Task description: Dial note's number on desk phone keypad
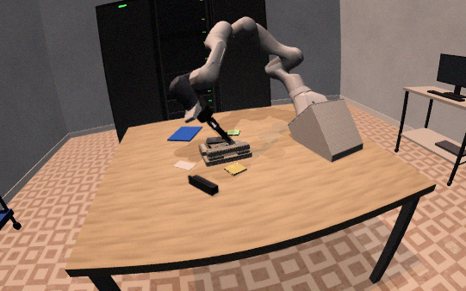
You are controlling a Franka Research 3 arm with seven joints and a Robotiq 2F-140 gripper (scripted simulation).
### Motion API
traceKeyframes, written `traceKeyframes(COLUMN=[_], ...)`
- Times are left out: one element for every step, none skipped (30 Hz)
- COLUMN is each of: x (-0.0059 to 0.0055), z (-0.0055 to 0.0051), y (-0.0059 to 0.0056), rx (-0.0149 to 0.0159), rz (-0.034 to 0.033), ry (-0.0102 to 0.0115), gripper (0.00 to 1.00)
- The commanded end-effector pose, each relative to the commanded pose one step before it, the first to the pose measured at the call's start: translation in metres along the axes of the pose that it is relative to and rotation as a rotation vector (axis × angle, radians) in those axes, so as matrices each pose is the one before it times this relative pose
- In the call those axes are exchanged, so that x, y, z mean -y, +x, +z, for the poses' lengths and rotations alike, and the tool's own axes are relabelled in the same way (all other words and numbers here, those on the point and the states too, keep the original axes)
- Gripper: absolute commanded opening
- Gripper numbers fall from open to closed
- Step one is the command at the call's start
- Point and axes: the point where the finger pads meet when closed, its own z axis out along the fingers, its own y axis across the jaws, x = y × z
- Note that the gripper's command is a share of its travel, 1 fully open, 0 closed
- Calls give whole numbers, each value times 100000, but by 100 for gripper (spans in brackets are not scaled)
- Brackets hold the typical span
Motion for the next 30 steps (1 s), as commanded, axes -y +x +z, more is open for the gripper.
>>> traceKeyframes(x=[195,0,0,0,0,0,0,0,0,0,0,0,0,0,0,0,0,0,0,0,0,0,0,0,0,0,0,0,0,0], z=[54,16,16,4,4,0,0,16,16,4,4,16,16,4,-5,-30,-67,-105,-134,-152,-152,-136,0,0,-106,-68,-30,-5,1,4], y=[133,11,11,3,3,0,0,11,11,3,3,11,11,3,-4,-21,-47,-74,-95,-106,-107,-95,0,0,-74,-48,-21,-4,-1,-5], rx=[-180,0,0,0,0,0,0,0,0,0,0,0,0,0,0,0,0,0,-1,0,0,0,0,0,0,0,0,0,0,0], rz=[-33,0,0,0,0,0,0,0,0,0,0,0,0,0,0,0,0,-1,-1,0,0,0,0,0,0,0,0,0,0,0], ry=[455,0,0,0,0,0,0,0,0,0,0,0,0,0,0,0,0,0,-1,0,0,0,0,0,0,0,0,0,0,0], gripper=[0,0,0,0,0,0,0,0,0,0,0,0,0,0,0,0,0,0,0,0,0,0,0,0,0,0,0,0,0,0])
